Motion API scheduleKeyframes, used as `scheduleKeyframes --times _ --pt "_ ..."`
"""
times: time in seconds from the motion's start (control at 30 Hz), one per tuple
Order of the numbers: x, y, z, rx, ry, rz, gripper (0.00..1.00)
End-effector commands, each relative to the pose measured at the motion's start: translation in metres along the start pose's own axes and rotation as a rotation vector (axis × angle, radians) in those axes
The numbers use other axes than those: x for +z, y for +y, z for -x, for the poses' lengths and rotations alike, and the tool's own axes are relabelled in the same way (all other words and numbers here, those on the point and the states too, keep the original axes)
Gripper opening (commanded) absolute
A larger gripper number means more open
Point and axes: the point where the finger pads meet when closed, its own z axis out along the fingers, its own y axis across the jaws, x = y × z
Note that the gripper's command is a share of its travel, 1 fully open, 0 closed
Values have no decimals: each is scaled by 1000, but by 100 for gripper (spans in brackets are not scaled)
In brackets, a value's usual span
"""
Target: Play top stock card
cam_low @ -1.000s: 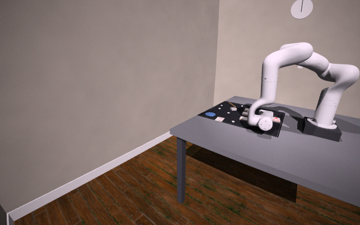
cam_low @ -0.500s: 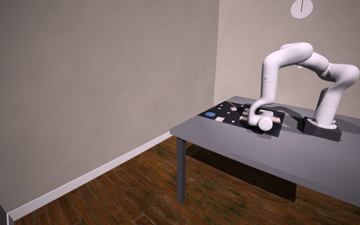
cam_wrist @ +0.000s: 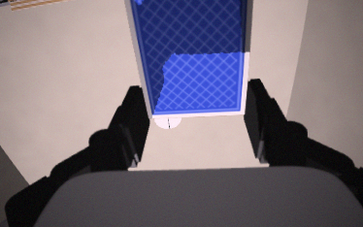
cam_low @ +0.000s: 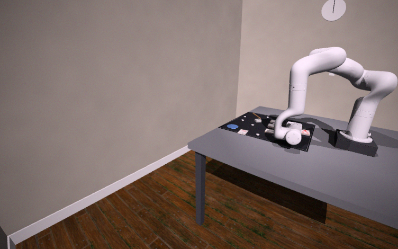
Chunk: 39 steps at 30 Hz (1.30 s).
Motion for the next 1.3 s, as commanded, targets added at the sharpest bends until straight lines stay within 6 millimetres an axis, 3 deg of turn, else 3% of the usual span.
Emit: scheduleKeyframes --times 0.0,1.27 --pt "-1 0 0 1 0 0 73" --pt "-25 0 -5 1 0 0 73"
